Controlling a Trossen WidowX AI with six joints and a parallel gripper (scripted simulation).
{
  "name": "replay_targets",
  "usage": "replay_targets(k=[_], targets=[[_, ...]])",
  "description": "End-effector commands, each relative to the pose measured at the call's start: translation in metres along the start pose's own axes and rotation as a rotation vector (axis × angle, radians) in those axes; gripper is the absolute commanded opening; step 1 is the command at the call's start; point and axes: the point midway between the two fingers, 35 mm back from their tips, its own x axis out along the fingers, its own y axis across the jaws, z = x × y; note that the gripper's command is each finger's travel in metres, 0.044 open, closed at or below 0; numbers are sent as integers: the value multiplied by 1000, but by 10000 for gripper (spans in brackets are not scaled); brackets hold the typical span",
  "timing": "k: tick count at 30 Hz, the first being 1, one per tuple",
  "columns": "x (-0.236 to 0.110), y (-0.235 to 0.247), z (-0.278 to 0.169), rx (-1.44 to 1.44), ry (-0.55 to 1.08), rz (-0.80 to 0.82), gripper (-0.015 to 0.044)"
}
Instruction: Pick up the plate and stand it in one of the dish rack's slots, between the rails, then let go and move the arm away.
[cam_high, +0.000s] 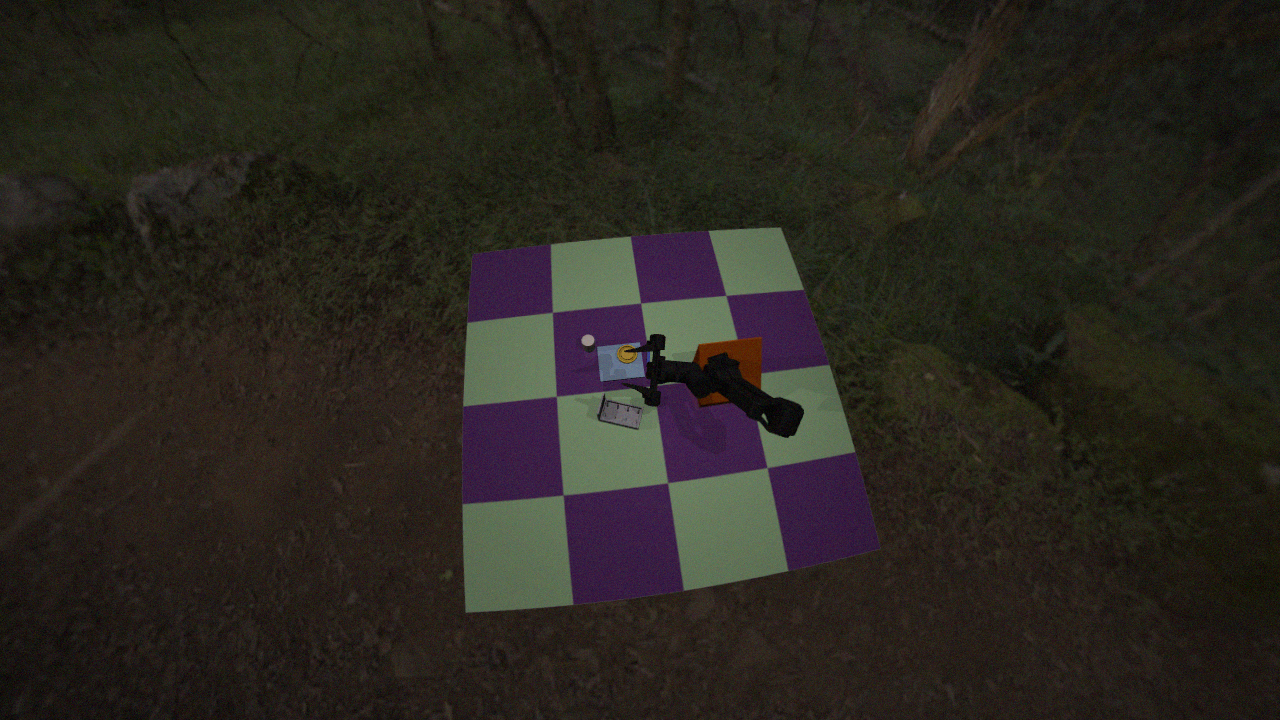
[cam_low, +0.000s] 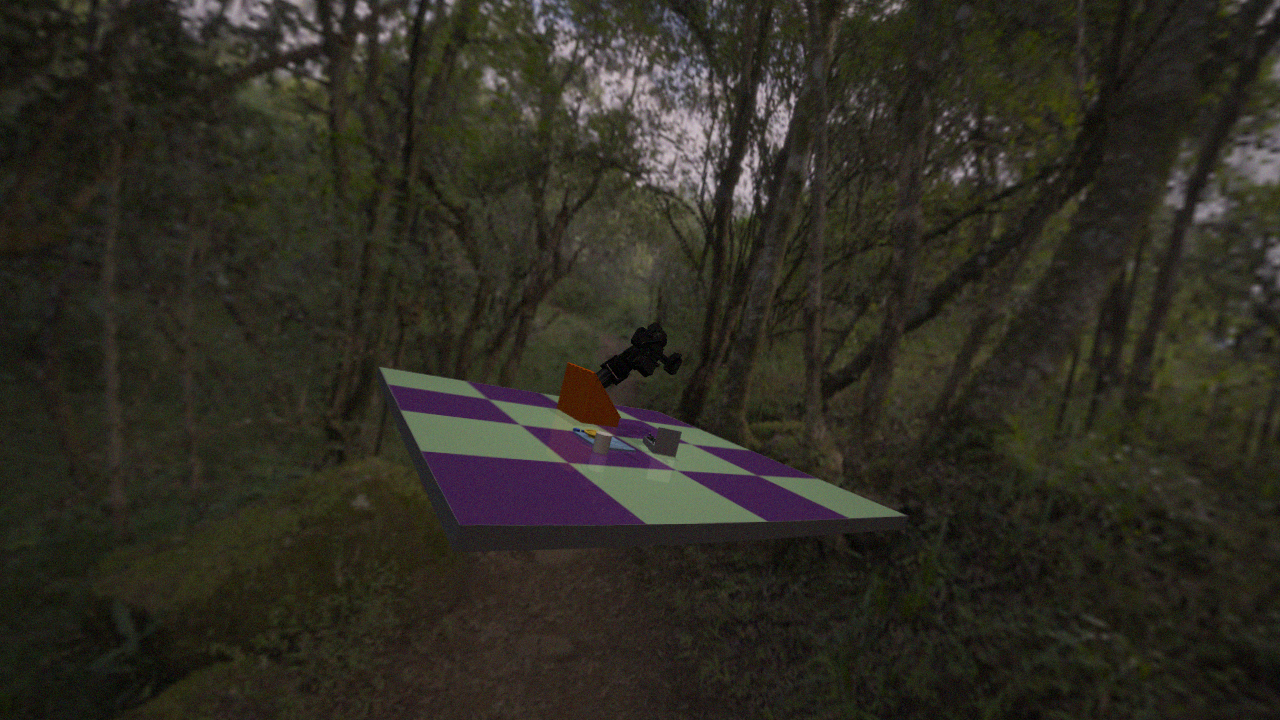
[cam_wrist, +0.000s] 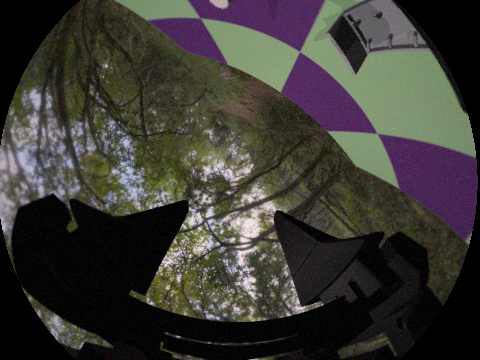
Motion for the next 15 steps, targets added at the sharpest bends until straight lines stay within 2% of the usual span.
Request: replay_targets(k=[1, 15], targets=[[1, 0, 0, 3, -3, 1, 400], [35, 27, 39, 272, -242, 122, 400]])
